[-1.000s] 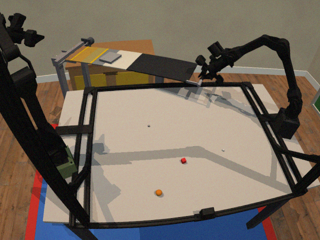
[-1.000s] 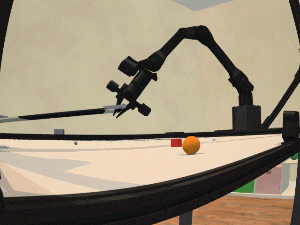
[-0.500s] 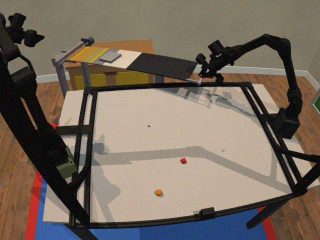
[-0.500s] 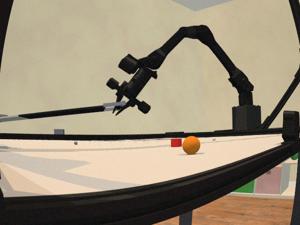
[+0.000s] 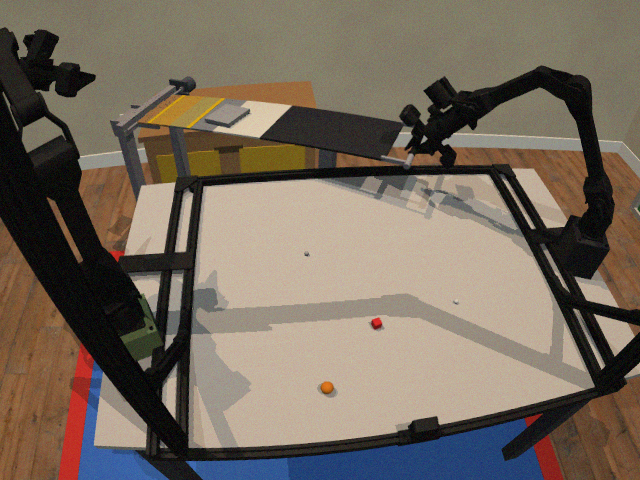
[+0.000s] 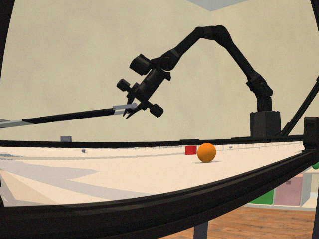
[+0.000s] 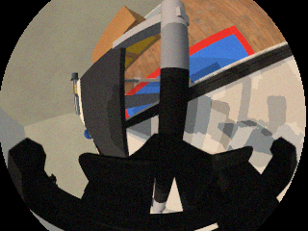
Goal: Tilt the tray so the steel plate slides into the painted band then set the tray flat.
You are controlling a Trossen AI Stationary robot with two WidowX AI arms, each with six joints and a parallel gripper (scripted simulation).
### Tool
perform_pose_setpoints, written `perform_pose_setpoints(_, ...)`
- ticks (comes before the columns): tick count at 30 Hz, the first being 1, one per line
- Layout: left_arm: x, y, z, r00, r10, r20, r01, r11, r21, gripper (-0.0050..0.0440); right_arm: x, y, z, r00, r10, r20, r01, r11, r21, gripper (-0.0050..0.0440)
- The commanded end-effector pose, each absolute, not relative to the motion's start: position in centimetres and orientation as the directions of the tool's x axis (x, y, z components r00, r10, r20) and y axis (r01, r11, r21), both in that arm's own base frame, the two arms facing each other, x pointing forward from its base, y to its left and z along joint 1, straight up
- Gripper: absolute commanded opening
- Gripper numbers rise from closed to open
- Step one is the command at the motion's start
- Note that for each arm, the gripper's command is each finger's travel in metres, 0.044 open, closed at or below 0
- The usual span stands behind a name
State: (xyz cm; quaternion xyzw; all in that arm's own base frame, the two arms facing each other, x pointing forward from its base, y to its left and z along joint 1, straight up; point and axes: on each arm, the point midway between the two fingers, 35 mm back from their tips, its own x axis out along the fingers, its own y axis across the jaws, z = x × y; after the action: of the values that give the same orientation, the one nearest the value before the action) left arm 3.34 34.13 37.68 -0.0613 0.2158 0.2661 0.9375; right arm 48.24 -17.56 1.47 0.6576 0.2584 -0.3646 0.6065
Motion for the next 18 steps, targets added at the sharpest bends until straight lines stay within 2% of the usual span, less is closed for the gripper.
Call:
perform_pose_setpoints(1,3.4,34.1,37.7,0.767,0.471,-0.436,-0.523,0.852,0.0,0.044,48.2,-17.6,2.8,0.613,-0.104,-0.783,0.772,-0.131,0.622,0.0)
perform_pose_setpoints(6,3.4,34.1,37.7,0.767,0.471,-0.436,-0.523,0.852,0.0,0.044,48.0,-17.6,1.5,0.601,-0.102,-0.793,0.781,-0.132,0.61,0.0)
perform_pose_setpoints(8,3.4,34.1,37.7,0.767,0.471,-0.436,-0.523,0.852,0.0,0.044,47.7,-17.6,-1.9,0.601,-0.102,-0.793,0.782,-0.132,0.609,0.0)
perform_pose_setpoints(10,3.4,34.1,37.7,0.767,0.471,-0.436,-0.523,0.852,0.0,0.044,47.7,-17.6,-1.8,0.596,-0.101,-0.797,0.786,-0.133,0.604,0.0)
perform_pose_setpoints(13,3.4,34.1,37.7,0.767,0.471,-0.436,-0.523,0.852,0.0,0.044,47.6,-17.5,-6.3,0.582,-0.099,-0.807,0.796,-0.135,0.59,0.0)
perform_pose_setpoints(18,3.4,34.1,37.7,0.767,0.471,-0.436,-0.523,0.852,0.0,0.044,47.6,-17.5,-6.0,0.567,-0.096,-0.818,0.807,-0.137,0.575,0.0)
